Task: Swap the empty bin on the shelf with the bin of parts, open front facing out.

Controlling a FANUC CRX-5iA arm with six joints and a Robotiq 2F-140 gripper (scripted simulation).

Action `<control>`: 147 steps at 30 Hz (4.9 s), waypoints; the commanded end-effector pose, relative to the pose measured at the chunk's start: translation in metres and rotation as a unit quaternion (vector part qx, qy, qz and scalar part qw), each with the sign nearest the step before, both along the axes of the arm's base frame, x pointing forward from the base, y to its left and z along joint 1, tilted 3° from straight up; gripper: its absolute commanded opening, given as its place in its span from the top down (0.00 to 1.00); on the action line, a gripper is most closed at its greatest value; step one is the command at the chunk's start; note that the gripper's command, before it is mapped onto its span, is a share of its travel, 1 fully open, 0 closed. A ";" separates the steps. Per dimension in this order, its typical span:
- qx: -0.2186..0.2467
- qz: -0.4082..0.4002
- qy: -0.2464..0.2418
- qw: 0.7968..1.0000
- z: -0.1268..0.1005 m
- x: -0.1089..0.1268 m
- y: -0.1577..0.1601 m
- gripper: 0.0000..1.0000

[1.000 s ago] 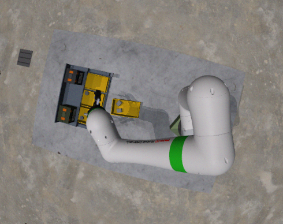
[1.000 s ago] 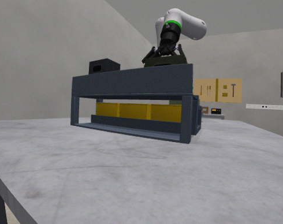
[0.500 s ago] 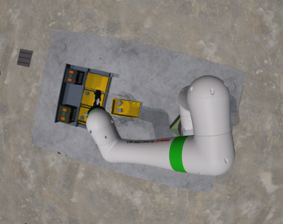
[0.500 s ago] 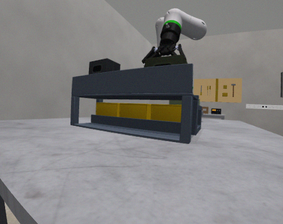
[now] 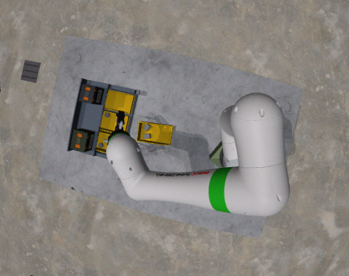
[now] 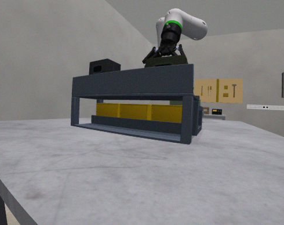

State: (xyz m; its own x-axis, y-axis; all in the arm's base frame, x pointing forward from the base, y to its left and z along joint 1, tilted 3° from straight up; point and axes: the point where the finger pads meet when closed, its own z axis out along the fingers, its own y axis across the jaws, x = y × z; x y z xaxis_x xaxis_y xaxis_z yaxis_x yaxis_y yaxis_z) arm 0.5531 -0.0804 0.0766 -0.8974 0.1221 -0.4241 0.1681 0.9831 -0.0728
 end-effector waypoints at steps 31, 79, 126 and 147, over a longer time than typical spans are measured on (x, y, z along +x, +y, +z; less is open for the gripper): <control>0.000 0.000 -0.001 1.000 0.001 0.001 0.000 0.90; 0.020 -0.001 0.066 0.998 0.001 0.001 0.000 0.90; 0.050 0.030 0.194 0.979 -0.019 -0.108 0.047 0.90; 0.047 0.042 0.195 0.979 -0.031 -0.147 0.055 0.90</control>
State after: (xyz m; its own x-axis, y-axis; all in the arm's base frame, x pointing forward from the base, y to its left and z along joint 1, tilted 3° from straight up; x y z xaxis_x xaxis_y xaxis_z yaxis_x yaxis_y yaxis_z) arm 0.4053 -0.0253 0.0446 -0.9973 0.0639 -0.0364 0.0647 0.9976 -0.0229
